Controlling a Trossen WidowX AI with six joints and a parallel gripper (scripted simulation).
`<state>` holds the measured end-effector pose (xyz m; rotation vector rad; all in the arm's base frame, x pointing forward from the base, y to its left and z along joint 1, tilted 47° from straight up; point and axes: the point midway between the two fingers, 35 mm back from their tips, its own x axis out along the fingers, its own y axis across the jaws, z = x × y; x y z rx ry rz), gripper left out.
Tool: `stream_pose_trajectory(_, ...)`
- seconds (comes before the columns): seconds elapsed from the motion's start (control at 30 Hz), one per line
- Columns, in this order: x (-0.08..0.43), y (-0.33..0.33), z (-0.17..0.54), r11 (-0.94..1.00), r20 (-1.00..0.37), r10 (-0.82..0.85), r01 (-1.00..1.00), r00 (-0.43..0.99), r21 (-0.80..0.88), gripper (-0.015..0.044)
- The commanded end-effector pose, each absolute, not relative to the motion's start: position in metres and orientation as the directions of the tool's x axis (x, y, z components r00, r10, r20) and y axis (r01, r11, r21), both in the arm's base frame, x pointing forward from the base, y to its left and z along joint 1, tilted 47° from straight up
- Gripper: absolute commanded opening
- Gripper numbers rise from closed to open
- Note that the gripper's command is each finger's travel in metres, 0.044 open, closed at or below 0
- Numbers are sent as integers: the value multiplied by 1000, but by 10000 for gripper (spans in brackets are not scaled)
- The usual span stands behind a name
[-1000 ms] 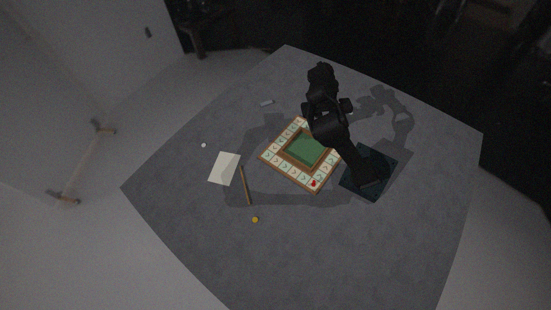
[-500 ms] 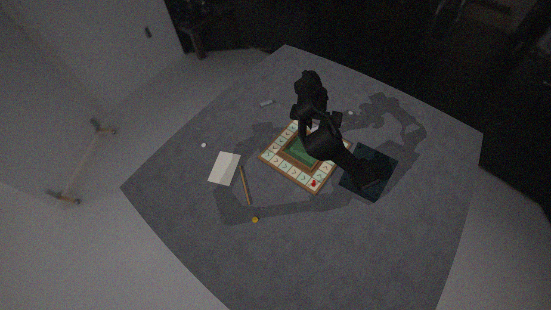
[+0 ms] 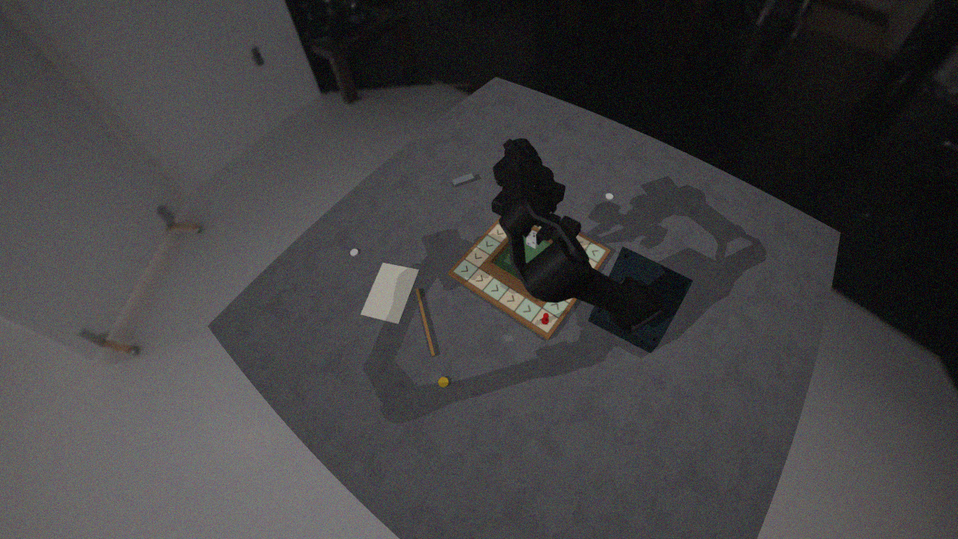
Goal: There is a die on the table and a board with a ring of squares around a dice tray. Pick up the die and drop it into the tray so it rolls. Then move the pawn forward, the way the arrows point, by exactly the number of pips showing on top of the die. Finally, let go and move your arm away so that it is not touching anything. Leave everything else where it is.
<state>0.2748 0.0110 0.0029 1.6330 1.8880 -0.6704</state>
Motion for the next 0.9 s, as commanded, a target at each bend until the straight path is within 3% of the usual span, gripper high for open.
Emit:
stream_pose_trajectory(0.0,274,14,4,116,-687,719,993,-109,-36,0)
stream_pose_trajectory(0.47,263,19,-7,175,-904,384,976,-186,-126,0)
stream_pose_trajectory(0.87,262,19,-9,130,-997,29,989,-75,-71,0)
